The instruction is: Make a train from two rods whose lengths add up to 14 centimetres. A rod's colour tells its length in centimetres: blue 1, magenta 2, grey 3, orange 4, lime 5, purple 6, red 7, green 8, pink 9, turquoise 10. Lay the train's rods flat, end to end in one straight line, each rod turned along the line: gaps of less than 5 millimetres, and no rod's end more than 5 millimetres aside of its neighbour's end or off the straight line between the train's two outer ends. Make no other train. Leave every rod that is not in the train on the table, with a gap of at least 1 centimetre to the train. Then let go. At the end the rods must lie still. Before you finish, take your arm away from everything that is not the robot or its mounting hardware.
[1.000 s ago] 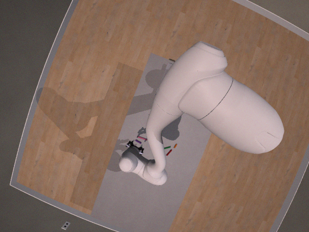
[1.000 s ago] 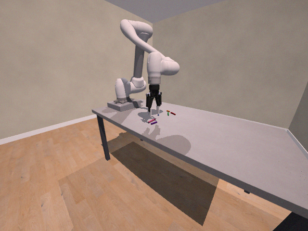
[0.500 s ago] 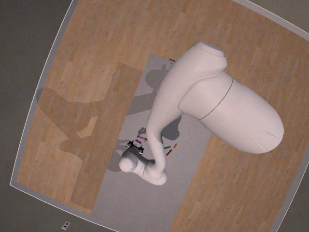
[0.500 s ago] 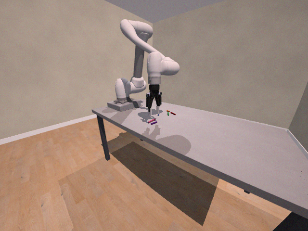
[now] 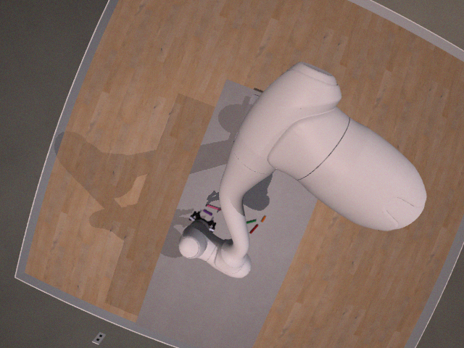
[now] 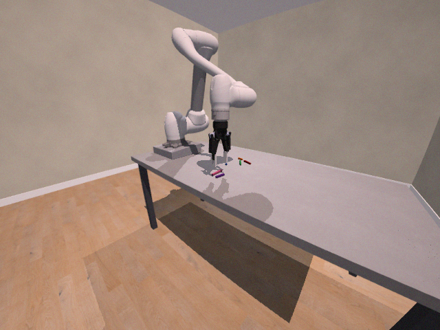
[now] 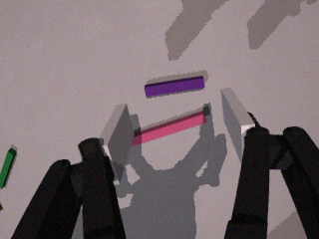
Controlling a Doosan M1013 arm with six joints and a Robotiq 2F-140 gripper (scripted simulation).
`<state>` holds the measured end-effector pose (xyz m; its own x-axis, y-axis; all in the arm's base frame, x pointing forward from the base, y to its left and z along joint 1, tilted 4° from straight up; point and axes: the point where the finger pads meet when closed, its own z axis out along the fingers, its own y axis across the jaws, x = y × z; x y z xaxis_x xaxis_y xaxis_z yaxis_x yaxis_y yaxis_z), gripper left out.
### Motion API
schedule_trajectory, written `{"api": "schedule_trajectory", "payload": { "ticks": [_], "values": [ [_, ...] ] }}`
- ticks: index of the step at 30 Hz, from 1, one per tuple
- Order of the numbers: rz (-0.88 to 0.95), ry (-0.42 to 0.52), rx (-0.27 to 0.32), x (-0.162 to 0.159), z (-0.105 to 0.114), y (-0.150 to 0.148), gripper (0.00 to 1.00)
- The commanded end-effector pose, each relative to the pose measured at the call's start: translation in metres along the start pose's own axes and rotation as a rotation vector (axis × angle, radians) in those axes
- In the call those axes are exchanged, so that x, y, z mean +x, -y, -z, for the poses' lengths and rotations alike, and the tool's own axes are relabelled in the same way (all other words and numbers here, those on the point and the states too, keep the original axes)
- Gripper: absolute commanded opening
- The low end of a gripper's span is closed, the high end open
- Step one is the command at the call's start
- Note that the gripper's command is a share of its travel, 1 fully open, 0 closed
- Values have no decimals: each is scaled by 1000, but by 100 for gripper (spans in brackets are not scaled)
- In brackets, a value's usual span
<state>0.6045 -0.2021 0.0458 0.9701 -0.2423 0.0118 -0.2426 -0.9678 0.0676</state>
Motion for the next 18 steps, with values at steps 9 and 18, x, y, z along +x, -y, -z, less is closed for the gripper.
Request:
{"api": "schedule_trajectory", "payload": {
  "ticks": [9, 18],
  "values": [
    [0, 0, 0, 0, -4, 0, 48],
    [0, 0, 0, 0, -11, 0, 48]
  ]
}}
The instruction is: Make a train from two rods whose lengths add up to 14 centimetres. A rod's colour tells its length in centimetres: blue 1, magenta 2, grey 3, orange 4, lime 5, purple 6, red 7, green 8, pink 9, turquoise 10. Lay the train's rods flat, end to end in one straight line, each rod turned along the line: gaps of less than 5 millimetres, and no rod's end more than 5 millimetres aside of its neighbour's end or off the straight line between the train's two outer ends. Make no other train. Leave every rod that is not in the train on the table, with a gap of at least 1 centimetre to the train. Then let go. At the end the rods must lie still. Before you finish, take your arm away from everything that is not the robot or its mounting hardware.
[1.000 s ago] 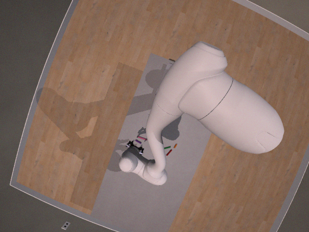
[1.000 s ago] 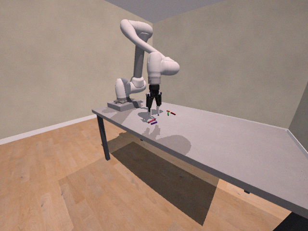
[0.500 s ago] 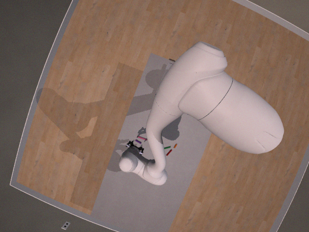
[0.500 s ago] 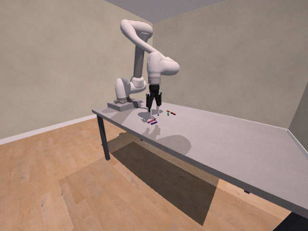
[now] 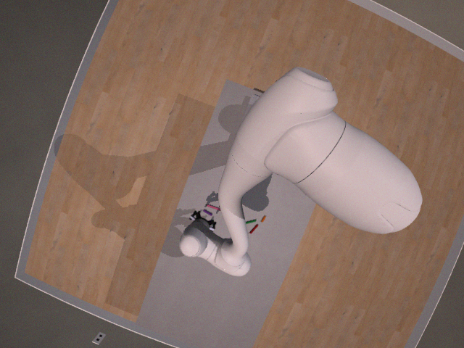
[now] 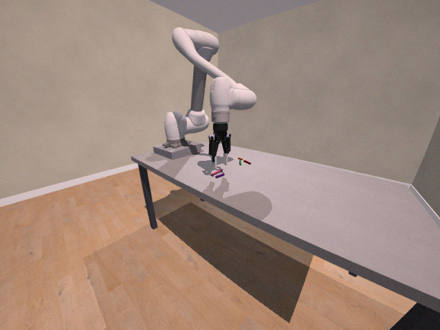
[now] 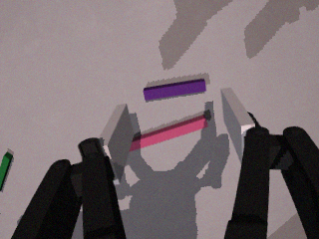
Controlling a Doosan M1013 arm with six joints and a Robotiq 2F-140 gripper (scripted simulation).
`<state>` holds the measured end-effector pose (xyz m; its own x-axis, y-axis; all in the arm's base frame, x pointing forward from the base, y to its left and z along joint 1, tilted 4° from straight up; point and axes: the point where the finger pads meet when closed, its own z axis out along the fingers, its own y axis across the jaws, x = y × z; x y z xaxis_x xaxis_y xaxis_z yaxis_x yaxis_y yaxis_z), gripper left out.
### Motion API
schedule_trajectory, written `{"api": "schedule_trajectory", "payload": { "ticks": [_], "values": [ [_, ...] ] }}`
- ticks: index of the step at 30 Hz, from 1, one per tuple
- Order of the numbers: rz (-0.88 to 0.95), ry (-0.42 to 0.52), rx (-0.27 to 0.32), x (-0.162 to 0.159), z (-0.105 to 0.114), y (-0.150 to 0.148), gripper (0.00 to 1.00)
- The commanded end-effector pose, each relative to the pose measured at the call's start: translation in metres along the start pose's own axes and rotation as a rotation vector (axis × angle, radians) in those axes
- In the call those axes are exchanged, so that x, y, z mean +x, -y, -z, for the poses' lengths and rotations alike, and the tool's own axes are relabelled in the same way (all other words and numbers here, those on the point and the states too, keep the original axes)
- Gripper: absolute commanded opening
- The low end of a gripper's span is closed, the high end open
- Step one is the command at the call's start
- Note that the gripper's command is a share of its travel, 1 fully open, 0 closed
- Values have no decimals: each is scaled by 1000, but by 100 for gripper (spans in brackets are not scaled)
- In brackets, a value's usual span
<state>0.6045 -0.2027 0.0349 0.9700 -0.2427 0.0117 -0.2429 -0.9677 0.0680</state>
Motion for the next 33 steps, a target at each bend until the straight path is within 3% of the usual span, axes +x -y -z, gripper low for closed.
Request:
{"api": "schedule_trajectory", "payload": {
  "ticks": [1, 33],
  "values": [
    [0, 0, 0, 0, -1, 0, 48],
    [0, 0, 0, 0, -39, 1, 48]
  ]
}}
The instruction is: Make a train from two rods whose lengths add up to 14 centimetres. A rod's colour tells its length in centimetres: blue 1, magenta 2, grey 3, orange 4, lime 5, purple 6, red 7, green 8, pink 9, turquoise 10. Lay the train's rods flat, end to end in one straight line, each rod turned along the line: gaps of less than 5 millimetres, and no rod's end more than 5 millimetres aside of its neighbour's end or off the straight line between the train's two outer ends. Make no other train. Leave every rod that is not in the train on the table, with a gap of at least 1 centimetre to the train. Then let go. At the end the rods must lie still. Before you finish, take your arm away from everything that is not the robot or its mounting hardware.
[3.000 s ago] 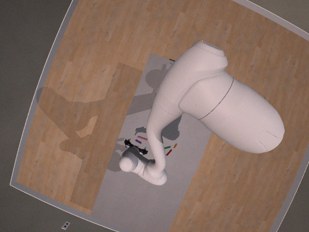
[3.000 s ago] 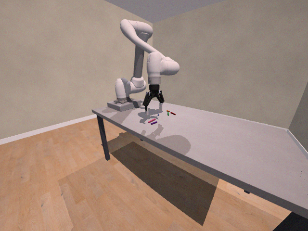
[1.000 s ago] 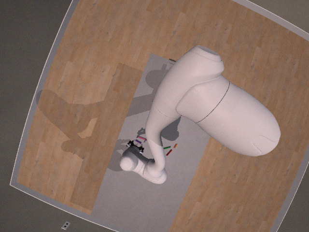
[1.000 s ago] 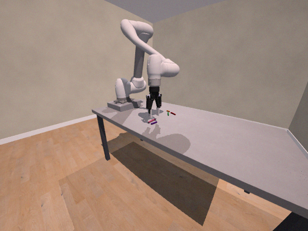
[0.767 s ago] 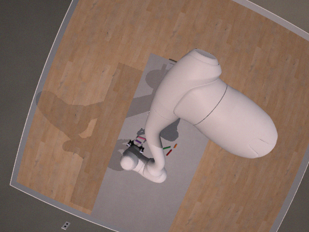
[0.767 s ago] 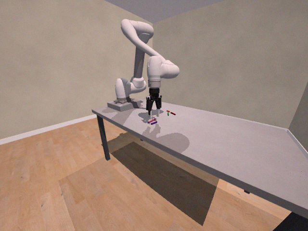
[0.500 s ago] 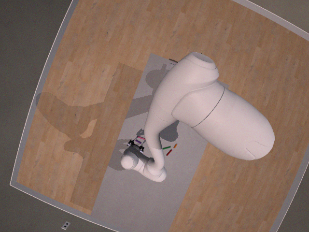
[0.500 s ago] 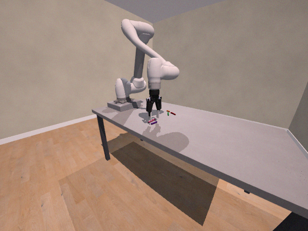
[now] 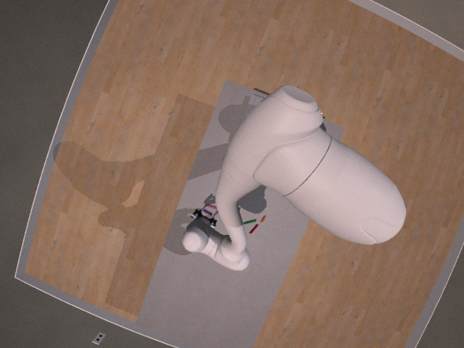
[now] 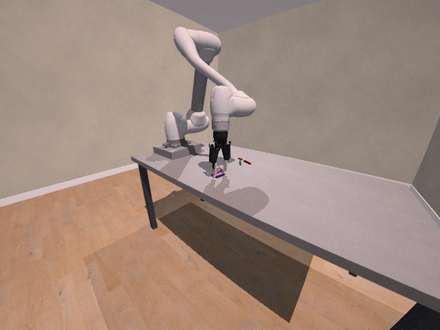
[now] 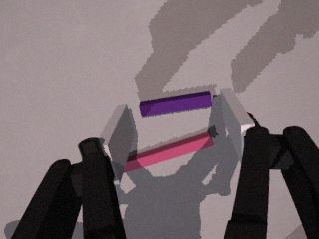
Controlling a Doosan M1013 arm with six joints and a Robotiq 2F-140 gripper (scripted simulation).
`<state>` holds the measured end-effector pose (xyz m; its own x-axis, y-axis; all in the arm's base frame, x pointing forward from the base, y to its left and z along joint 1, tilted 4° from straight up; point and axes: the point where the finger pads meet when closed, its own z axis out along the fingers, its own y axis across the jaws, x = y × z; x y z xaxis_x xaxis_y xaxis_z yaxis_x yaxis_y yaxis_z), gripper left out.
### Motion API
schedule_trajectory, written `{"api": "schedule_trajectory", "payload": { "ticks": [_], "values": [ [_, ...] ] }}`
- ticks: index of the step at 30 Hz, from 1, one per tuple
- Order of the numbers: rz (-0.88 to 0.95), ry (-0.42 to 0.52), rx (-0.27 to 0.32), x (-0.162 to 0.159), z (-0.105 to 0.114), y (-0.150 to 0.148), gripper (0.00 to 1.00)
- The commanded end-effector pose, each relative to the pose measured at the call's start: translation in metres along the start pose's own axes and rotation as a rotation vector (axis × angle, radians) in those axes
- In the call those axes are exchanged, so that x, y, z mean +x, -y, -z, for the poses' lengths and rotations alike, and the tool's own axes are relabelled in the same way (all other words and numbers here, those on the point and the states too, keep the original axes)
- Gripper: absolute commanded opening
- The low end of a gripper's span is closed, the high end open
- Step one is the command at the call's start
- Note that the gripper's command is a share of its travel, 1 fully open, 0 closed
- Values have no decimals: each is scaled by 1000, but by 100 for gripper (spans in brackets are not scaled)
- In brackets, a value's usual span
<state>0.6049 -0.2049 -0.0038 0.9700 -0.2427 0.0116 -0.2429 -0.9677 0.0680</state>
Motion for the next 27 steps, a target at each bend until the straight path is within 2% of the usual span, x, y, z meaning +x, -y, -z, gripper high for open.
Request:
{"api": "schedule_trajectory", "payload": {
  "ticks": [1, 27],
  "values": [
    [0, 0, 0, 0, 0, 0, 48],
    [0, 0, 0, 0, -2, 0, 48]
  ]
}}
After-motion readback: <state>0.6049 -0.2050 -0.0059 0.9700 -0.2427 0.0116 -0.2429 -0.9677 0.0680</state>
